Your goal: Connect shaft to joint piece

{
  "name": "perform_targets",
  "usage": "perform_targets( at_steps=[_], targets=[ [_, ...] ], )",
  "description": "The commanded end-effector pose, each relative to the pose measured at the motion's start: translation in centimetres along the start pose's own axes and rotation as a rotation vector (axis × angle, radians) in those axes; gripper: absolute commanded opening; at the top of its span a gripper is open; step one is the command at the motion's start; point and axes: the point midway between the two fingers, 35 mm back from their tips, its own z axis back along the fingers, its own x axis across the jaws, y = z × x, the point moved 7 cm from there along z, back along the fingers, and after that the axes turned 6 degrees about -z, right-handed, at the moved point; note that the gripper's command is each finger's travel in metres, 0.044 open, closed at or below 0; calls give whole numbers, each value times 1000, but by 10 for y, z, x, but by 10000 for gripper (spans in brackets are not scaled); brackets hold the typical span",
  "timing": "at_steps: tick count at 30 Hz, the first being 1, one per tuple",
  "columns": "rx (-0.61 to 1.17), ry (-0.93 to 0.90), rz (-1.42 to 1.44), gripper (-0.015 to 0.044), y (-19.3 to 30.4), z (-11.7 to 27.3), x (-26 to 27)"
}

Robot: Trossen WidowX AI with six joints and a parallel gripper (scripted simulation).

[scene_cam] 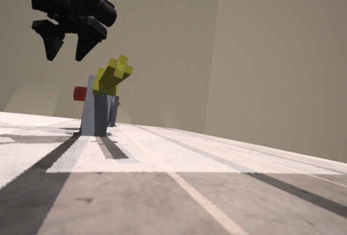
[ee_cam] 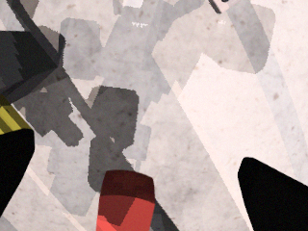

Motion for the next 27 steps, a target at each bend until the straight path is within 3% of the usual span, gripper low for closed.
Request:
perform_targets(
  at_steps=[1,27],
  targets=[
    [-13,5,-27,440,1,-2,-1],
    [-18,6,-26,440,6,-82,-1]
  ],
)
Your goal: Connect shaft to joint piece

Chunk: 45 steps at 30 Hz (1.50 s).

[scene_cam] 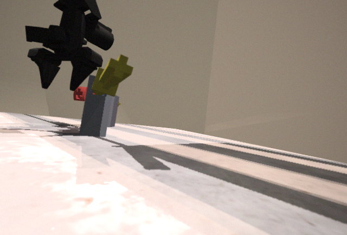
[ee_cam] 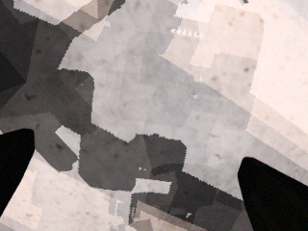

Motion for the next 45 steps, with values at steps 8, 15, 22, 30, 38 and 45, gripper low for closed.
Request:
perform_targets(
  at_steps=[8,15,22,30,38,45],
  targets=[
    [-3,4,-4,440,20,-5,-1],
    [0,4,-4,440,47,-4,-4],
    [2,5,-4,440,68,-4,-7],
    [1,5,-4,440,69,-12,-7],
    [1,5,-4,440,69,-24,-7],
    [1,4,-4,440,69,-33,-7]
  ],
)
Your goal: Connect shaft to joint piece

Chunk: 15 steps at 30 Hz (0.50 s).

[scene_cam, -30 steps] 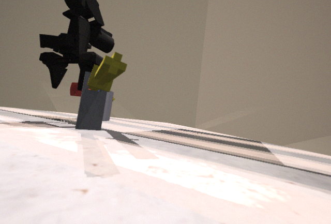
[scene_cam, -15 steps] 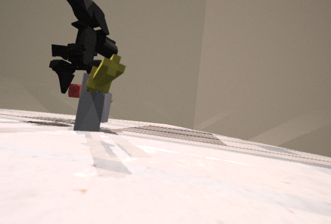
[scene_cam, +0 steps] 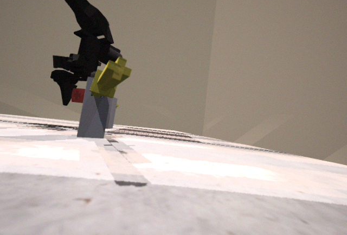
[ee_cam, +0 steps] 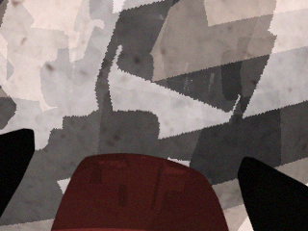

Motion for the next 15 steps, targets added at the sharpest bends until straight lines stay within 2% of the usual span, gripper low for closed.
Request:
perform_targets(
  at_steps=[1,11,15],
  targets=[
    [-15,4,-5,440,0,-8,0],
    [-15,4,-5,182,0,-8,0],
    [-15,4,-5,182,0,-8,0]
  ],
)
